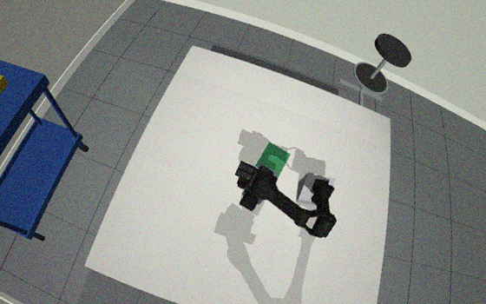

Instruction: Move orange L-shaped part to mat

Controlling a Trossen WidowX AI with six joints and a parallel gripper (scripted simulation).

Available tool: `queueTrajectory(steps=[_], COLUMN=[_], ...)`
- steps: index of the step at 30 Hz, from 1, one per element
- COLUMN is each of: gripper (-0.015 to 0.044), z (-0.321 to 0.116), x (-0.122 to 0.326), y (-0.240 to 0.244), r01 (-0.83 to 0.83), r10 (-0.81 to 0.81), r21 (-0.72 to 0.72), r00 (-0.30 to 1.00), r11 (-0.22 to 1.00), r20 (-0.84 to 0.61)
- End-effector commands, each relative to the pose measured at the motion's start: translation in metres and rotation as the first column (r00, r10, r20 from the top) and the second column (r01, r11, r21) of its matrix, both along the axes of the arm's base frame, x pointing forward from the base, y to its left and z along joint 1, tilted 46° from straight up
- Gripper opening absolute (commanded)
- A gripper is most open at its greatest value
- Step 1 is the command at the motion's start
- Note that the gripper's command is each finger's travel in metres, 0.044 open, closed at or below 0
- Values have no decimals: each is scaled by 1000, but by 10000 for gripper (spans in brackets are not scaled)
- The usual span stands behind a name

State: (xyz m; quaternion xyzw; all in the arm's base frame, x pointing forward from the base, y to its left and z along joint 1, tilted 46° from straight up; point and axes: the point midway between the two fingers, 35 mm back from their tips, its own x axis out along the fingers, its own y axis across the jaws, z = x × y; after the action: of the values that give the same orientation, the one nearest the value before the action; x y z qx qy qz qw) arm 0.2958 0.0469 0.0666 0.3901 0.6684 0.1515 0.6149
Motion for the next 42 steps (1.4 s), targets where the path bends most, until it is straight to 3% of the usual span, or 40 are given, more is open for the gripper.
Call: queueTrajectory(steps=[1,34,42], gripper=[180,180,180], z=[-6,3,48], x=[-2,1,-3], y=[5,12,-49], r01=[4,4,5], r10=[-4,-4,-5], r21=[3,4,-5], r00=[1000,1000,1000], r11=[1000,1000,1000], r20=[-13,-12,-15])
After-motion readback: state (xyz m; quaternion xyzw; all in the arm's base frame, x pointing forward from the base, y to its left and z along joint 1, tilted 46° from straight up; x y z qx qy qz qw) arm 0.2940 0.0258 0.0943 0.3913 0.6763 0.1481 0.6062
